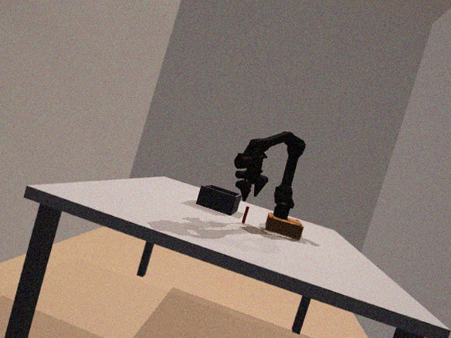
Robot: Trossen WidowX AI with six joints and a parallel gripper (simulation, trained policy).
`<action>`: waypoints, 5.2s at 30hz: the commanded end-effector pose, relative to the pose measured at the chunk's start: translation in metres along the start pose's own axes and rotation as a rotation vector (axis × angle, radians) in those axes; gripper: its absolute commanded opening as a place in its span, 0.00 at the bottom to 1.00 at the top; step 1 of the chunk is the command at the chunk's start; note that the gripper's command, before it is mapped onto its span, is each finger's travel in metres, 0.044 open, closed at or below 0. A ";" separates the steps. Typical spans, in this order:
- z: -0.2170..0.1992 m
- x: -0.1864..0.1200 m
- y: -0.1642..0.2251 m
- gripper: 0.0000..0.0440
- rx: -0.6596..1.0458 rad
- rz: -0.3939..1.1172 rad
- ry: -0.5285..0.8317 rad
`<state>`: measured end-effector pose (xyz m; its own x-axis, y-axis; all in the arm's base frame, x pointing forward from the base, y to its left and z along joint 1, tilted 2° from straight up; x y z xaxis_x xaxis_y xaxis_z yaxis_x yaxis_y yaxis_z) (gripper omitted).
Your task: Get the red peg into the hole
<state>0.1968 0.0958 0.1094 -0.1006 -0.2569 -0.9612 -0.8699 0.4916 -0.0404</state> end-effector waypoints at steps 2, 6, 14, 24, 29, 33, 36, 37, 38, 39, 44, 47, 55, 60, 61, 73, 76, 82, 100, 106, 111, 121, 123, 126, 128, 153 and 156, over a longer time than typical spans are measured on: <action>0.002 0.023 0.004 1.00 0.012 0.015 0.021; 0.005 0.039 0.004 1.00 0.020 0.009 0.023; 0.012 0.074 0.004 1.00 0.036 -0.020 0.014; 0.014 0.107 0.006 0.74 0.038 -0.023 0.016; 0.012 0.116 0.009 0.44 0.040 -0.004 0.032; 0.011 0.117 0.010 0.20 0.039 0.011 0.048; 0.008 0.118 0.011 0.02 0.038 0.023 0.067; 0.007 0.118 0.011 0.00 0.037 0.026 0.074; 0.005 0.115 0.008 0.00 0.033 0.015 0.081; 0.003 0.112 0.005 0.00 0.033 0.001 0.084; -0.003 0.095 -0.009 0.00 0.033 -0.051 0.093; -0.009 0.083 -0.016 0.00 0.036 -0.076 0.098; -0.024 0.044 -0.039 0.00 0.064 -0.145 0.094; -0.034 0.018 -0.057 0.00 0.112 -0.188 0.082; -0.037 0.014 -0.060 0.00 0.124 -0.196 0.081; -0.070 0.001 -0.103 0.00 0.287 -0.234 0.074; -0.077 0.003 -0.115 0.00 0.320 -0.236 0.071; -0.090 0.013 -0.138 0.00 0.364 -0.237 0.060; -0.115 0.055 -0.194 0.00 0.326 -0.212 -0.024; -0.114 0.072 -0.200 0.00 0.266 -0.191 -0.059; -0.110 0.086 -0.197 0.12 0.207 -0.150 -0.082; -0.112 0.097 -0.204 0.40 0.125 -0.117 -0.106; -0.112 0.095 -0.209 0.46 0.118 -0.122 -0.114; -0.109 0.090 -0.219 0.63 0.114 -0.133 -0.141; -0.106 0.087 -0.227 0.75 0.116 -0.143 -0.167; -0.083 0.026 -0.293 1.00 0.069 -0.220 -0.329; -0.083 0.026 -0.293 1.00 0.069 -0.221 -0.329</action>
<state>0.3597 -0.1344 0.0854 0.0444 -0.0962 -0.9944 -0.8413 0.5332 -0.0891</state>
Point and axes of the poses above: the point midway between the two fingers, 35 mm back from their tips, its own x axis out along the fingers, its own z axis across the jaws, y = z × x, the point moved 1 cm from there along -x, back along the fingers, and after that the axes turned 10 degrees about -x, right-handed, at the moved point
